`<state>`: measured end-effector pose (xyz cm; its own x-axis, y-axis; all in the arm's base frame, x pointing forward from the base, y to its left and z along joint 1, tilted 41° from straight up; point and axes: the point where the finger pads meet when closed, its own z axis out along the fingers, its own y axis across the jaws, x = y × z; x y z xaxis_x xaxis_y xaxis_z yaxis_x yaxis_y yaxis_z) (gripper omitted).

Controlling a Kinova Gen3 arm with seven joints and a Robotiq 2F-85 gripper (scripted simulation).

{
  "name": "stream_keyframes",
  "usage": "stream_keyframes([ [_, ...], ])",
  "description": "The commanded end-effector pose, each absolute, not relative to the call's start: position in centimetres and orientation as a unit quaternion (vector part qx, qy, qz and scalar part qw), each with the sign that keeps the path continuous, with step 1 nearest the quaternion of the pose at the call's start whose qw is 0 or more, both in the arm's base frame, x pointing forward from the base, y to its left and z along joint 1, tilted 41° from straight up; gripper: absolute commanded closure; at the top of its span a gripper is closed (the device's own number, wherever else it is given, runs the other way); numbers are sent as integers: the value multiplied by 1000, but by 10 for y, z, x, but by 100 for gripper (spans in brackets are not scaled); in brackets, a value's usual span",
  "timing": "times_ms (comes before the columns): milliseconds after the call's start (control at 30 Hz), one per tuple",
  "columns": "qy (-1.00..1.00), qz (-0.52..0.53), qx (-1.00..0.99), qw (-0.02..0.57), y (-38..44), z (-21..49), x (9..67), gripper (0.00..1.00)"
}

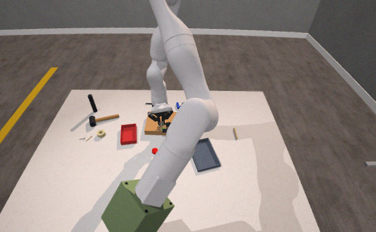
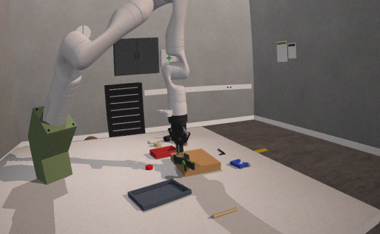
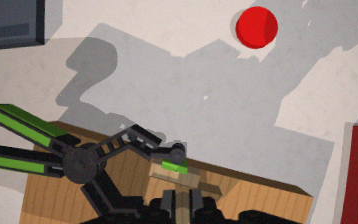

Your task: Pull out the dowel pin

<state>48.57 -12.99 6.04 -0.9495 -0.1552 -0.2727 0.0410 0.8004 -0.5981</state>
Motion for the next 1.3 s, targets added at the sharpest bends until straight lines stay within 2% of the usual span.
stream_keyframes([
  [0,935,-316,-42,153,-129,62,487,90],
  [1267,929,-327,-119,127,-129,62,487,90],
])
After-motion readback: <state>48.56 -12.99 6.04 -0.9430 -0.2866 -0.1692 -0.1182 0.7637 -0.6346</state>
